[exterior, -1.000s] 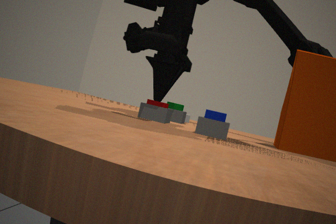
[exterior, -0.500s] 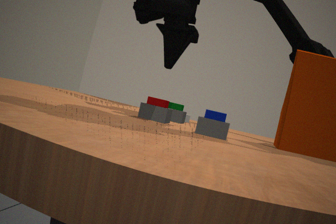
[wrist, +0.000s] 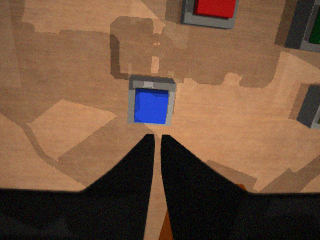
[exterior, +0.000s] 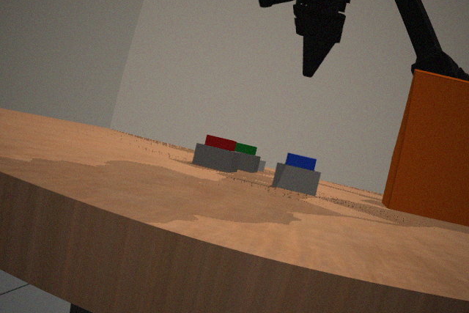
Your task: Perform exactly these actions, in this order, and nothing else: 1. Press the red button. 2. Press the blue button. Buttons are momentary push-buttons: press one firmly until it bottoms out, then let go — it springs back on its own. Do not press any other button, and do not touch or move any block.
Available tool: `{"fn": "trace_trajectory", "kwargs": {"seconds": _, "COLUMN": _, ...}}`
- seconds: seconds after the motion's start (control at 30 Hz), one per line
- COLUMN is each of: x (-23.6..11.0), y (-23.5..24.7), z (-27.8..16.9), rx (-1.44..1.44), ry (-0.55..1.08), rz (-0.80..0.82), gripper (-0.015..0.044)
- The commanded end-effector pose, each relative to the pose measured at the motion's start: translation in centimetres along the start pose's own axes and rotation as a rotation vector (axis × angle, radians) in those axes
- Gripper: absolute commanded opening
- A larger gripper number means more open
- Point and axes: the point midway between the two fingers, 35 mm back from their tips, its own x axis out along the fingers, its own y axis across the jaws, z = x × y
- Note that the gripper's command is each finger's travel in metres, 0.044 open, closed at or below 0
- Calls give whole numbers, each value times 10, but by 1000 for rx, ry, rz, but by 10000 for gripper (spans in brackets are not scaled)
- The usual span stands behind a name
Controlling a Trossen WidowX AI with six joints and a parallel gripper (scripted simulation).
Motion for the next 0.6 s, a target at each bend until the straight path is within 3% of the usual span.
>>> {"fn": "trace_trajectory", "kwargs": {"seconds": 0.0, "x": 4, "y": 1, "z": -15, "rx": 24, "ry": 9, "rz": 0, "gripper": 20}}
{"fn": "trace_trajectory", "kwargs": {"seconds": 0.1, "x": 6, "y": 1, "z": -15, "rx": 24, "ry": 9, "rz": 0, "gripper": 20}}
{"fn": "trace_trajectory", "kwargs": {"seconds": 0.27, "x": 63, "y": 1, "z": -15, "rx": 25, "ry": 8, "rz": -2, "gripper": 20}}
{"fn": "trace_trajectory", "kwargs": {"seconds": 0.57, "x": 70, "y": 1, "z": -15, "rx": 25, "ry": 8, "rz": -2, "gripper": 20}}
